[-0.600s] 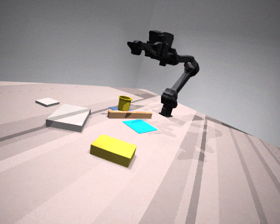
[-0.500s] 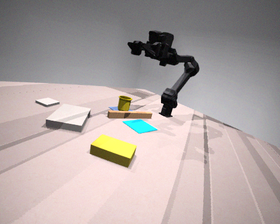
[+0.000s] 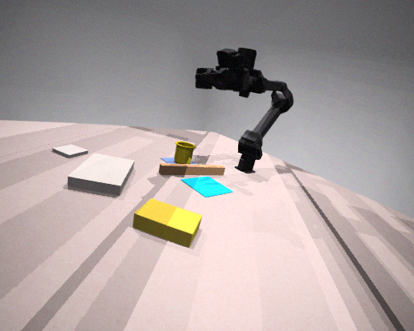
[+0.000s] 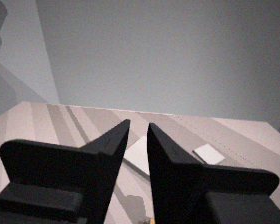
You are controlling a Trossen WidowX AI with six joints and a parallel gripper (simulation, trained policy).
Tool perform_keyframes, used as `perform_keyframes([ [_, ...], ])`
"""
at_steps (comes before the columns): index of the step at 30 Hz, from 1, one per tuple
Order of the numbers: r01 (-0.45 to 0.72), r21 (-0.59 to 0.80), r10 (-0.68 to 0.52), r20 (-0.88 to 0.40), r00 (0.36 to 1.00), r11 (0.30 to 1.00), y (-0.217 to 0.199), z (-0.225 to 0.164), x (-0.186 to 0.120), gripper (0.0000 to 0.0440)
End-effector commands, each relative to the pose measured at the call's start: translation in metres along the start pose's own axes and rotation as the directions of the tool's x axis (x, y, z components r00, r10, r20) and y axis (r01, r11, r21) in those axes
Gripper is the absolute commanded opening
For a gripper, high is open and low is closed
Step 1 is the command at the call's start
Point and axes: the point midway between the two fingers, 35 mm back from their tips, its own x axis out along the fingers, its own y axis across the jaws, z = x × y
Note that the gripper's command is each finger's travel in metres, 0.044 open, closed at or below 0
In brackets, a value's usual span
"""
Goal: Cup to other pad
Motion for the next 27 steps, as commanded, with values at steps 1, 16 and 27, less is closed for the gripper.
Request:
perform_keyframes([
  [1,-0.002,0.026,0.004,-0.057,0.998,1.000,0.004,-0.007,0.001,0.0062],
  [16,0.003,0.109,0.029,-0.290,0.957,0.994,0.018,-0.029,-0.002,0.0106],
  [27,0.040,0.123,0.021,-0.462,0.887,0.992,0.023,-0.047,-0.007,0.0095],
])
